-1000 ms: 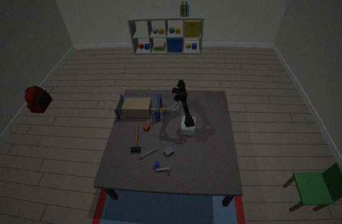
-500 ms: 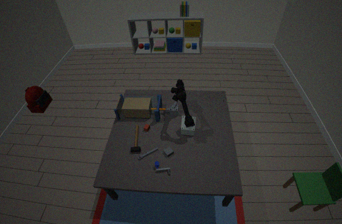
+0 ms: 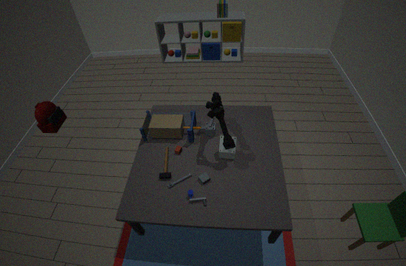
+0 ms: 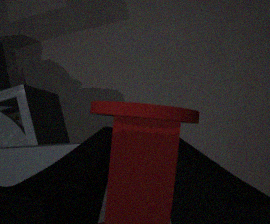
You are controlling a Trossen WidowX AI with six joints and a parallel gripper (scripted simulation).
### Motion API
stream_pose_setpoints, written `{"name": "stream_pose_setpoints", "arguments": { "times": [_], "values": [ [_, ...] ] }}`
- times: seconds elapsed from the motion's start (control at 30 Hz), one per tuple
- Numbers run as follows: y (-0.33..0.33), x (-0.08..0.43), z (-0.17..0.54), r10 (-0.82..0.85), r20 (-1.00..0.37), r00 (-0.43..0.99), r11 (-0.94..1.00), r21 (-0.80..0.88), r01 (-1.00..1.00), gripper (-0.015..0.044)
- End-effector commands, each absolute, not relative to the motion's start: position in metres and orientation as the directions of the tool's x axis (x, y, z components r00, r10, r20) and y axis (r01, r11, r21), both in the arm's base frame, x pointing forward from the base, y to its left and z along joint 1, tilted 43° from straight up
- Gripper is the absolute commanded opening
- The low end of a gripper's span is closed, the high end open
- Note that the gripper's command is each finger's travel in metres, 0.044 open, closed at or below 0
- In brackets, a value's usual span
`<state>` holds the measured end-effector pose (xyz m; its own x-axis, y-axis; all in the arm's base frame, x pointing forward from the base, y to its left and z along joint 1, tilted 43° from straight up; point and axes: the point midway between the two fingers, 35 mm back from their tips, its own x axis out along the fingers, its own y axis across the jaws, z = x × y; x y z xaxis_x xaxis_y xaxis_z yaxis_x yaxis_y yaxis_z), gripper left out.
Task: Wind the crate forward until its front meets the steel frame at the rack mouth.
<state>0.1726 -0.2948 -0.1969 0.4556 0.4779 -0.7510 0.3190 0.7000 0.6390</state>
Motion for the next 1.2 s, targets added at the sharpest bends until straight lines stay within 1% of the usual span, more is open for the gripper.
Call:
{"name": "stream_pose_setpoints", "arguments": {
  "times": [0.0,1.17],
  "values": [
    [-0.294,0.196,-0.196,0.478,-0.738,0.476,0.712,0.643,0.282,0.0],
    [-0.287,0.234,-0.186,0.479,-0.736,0.478,0.711,0.645,0.28,0.0]
  ]
}}
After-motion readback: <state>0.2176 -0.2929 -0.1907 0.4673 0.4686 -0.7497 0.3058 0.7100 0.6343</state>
